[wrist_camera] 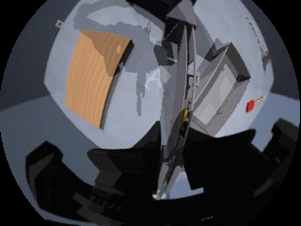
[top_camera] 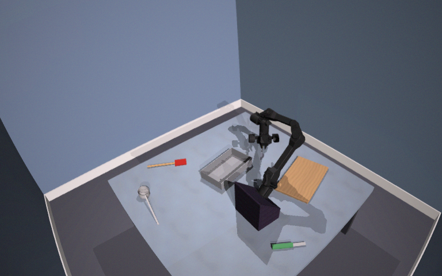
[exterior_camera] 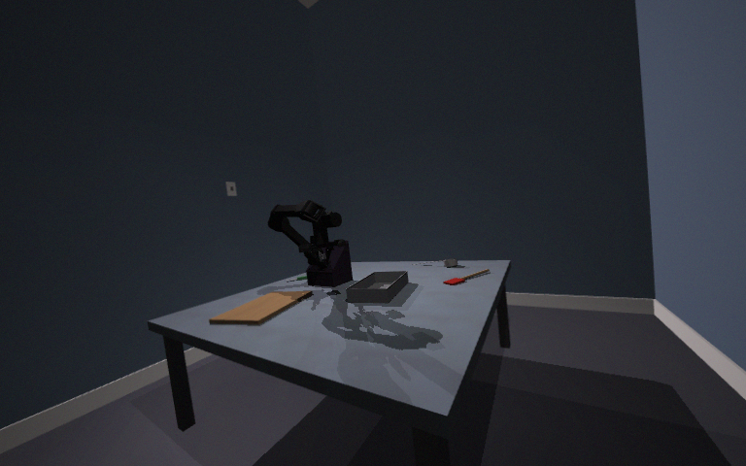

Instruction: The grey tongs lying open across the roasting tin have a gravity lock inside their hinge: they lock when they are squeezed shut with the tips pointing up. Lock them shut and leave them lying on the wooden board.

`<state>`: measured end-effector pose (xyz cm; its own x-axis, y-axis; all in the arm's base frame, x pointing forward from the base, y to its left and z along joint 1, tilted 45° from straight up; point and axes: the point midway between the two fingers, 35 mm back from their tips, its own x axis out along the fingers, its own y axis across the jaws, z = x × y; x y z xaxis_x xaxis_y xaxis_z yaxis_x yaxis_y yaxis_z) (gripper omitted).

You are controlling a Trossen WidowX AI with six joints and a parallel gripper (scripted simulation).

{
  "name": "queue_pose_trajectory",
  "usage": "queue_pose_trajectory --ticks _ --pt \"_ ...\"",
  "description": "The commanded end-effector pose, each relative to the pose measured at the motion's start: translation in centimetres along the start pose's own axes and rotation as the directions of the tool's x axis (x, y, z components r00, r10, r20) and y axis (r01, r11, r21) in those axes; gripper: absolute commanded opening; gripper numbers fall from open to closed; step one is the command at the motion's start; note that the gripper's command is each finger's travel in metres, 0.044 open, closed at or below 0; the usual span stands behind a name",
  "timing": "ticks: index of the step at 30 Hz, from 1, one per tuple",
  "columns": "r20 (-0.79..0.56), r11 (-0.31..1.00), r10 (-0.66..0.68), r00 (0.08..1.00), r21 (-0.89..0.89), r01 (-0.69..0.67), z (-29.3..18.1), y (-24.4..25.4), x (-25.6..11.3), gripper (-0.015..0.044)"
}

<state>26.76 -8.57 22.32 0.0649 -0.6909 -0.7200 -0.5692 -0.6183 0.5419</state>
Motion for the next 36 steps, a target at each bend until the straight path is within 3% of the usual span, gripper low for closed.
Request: queue_pose_trajectory --ticks 1,9,18,26,36 --pt "-0.011 0.996 0.010 1.000 0.090 -0.009 0.4 2.9 -0.2 -0.0150" --pt "-0.007 0.989 0.010 1.000 0.147 -0.009 0.5 3.4 -0.2 -0.0150" --pt "0.030 0.866 -0.007 1.000 0.499 -0.009 0.8 5.0 0.6 -0.0150" --pt "0.056 0.639 -0.032 0.998 0.769 -0.023 1.1 6.4 1.2 -0.0150" --pt "0.083 0.246 -0.052 0.995 0.967 -0.068 1.6 8.2 1.8 -0.0150"
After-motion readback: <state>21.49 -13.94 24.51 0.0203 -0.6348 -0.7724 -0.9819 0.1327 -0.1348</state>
